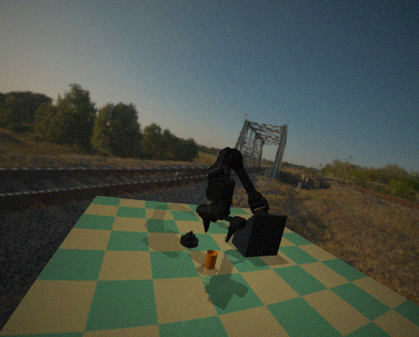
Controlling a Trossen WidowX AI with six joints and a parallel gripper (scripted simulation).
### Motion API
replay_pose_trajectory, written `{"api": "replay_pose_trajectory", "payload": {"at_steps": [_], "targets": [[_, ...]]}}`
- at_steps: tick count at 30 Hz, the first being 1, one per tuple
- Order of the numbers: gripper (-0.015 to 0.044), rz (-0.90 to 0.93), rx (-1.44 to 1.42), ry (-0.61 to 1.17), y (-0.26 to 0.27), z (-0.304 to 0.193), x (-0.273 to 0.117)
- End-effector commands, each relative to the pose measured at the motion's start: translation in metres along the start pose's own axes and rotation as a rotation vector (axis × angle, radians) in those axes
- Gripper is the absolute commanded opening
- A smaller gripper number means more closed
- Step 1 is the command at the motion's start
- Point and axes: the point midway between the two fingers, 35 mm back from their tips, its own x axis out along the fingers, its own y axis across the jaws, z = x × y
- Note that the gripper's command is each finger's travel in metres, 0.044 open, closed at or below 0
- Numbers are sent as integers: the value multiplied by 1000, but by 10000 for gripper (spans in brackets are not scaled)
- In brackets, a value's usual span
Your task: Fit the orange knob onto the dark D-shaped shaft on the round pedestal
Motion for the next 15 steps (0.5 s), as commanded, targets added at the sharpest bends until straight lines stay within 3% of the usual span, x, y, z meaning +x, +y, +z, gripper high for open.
{"api": "replay_pose_trajectory", "payload": {"at_steps": [1, 15], "targets": [[440, -6, 465, 0, -1, 0, 0], [440, -6, 472, 0, -1, 0, 3]]}}
